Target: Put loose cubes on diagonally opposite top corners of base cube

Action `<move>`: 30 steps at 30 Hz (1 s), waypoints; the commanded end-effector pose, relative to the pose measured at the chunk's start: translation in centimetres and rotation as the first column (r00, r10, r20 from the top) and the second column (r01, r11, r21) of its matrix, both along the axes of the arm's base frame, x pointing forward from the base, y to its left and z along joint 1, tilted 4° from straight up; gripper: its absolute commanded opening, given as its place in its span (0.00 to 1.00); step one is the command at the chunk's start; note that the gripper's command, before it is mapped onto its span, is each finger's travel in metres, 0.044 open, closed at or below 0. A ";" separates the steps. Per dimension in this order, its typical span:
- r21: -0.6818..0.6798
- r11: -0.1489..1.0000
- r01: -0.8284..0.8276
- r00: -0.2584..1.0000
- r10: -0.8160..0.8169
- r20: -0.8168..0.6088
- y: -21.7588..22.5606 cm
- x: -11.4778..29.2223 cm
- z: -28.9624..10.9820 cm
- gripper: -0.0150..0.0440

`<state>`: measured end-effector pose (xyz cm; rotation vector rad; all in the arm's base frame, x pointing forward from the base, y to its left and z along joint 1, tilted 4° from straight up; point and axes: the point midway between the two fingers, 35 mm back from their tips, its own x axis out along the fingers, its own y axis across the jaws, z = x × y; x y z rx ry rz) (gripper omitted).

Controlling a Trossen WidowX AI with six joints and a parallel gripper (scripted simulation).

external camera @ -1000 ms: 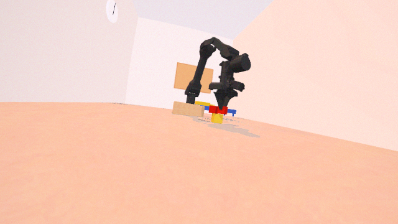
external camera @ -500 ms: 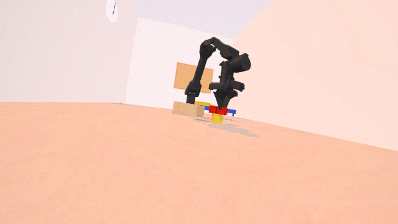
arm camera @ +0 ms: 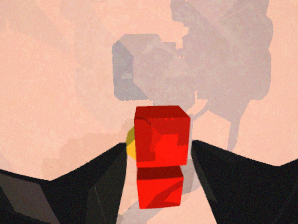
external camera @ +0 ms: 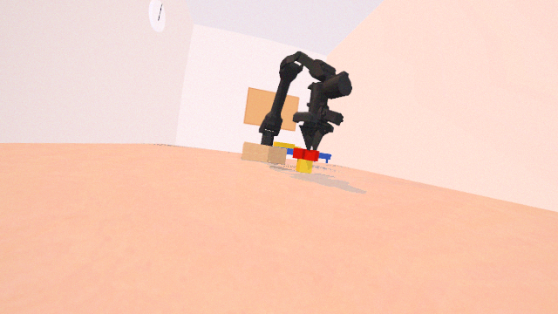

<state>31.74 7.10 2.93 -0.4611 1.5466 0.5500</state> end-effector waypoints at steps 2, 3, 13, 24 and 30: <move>0.003 1.000 -0.002 1.000 0.002 0.015 0.0 0.2 0.9 0.60; 0.003 1.000 -0.002 1.000 0.002 0.015 0.0 0.3 0.9 0.60; 0.003 1.000 -0.002 1.000 0.002 0.015 0.0 0.3 1.7 0.60; 0.003 1.000 -0.002 1.000 0.002 0.015 -0.1 0.3 2.5 0.60; 0.003 1.000 -0.002 1.000 0.002 0.015 -0.1 0.3 3.0 0.60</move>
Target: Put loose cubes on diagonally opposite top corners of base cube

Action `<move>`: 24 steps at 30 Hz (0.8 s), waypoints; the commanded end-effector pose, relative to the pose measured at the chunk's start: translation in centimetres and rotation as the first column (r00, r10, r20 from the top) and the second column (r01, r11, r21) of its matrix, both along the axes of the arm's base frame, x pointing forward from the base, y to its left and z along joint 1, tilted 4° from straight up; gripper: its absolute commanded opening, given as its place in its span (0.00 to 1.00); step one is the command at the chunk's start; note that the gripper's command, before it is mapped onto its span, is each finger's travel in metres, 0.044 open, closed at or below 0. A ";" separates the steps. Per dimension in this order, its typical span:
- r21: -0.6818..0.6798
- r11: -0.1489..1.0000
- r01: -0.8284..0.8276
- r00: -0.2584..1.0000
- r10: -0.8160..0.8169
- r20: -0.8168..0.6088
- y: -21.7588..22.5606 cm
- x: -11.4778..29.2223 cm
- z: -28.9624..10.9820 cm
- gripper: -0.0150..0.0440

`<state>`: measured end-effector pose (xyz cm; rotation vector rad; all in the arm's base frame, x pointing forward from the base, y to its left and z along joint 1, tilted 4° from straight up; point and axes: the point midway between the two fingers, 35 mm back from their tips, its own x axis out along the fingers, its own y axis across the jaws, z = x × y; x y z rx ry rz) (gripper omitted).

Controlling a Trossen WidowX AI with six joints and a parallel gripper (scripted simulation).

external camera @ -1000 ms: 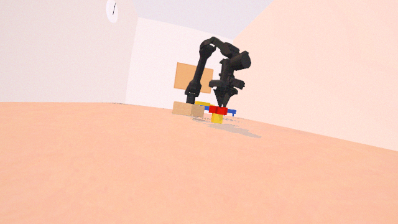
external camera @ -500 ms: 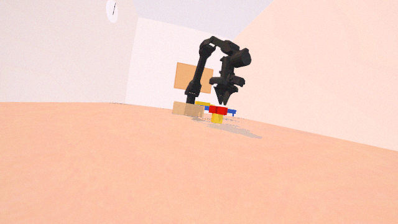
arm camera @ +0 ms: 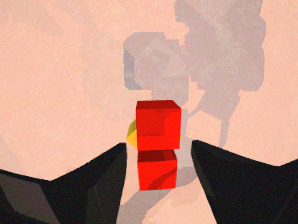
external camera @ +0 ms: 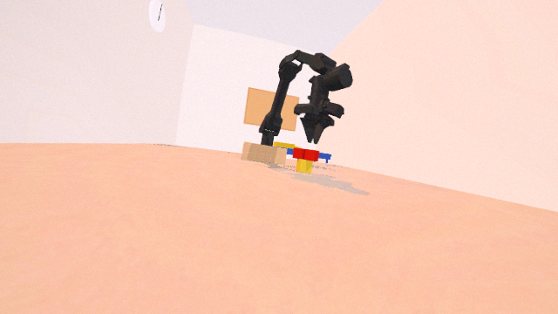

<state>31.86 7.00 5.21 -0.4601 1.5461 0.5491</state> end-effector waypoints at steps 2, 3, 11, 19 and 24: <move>0.003 1.000 -0.003 1.000 0.003 0.015 0.0 0.2 0.9 0.60; 0.003 1.000 -0.003 1.000 0.003 0.015 0.0 0.2 1.0 0.60; 0.003 1.000 -0.003 1.000 0.003 0.015 0.0 0.2 1.6 0.60; 0.003 1.000 -0.003 1.000 0.003 0.015 -0.1 0.3 2.2 0.60; 0.003 1.000 -0.003 1.000 0.003 0.015 -0.1 0.3 2.6 0.60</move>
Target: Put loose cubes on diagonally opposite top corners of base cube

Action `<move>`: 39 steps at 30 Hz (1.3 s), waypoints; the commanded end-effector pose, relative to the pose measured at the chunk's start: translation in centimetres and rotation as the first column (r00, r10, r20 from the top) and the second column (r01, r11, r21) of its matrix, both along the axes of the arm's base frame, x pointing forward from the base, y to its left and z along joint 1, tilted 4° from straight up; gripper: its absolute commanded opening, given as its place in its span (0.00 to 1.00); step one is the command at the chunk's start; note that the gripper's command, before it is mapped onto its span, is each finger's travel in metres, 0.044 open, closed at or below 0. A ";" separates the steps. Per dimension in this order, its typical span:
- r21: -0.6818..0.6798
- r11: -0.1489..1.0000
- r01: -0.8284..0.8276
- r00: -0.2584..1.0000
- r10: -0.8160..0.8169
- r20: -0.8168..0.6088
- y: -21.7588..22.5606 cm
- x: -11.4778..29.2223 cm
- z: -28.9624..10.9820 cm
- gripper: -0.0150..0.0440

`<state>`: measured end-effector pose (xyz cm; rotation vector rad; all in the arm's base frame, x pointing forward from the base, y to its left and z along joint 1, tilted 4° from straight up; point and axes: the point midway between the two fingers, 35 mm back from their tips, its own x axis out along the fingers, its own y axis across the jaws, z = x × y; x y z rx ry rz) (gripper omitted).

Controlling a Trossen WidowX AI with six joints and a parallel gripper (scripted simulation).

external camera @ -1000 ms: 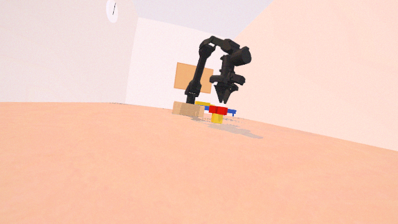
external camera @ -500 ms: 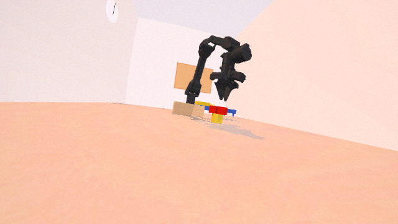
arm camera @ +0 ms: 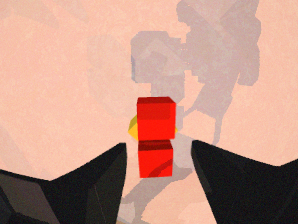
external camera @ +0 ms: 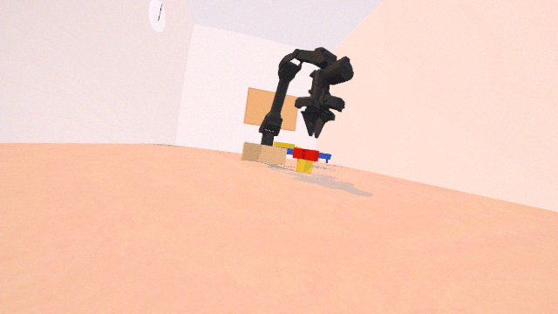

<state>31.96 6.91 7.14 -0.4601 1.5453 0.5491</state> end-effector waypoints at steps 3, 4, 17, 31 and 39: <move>0.002 1.000 -0.003 1.000 0.003 0.014 0.0 0.2 1.0 0.60; 0.002 1.000 -0.003 1.000 0.003 0.014 0.0 0.2 1.0 0.60; 0.001 1.000 -0.001 1.000 0.001 0.007 0.0 0.2 1.3 0.74; 0.006 1.000 0.001 1.000 -0.001 -0.002 7.7 -3.4 1.9 0.93; 0.010 1.000 0.001 1.000 -0.001 -0.005 10.7 -5.5 2.2 0.93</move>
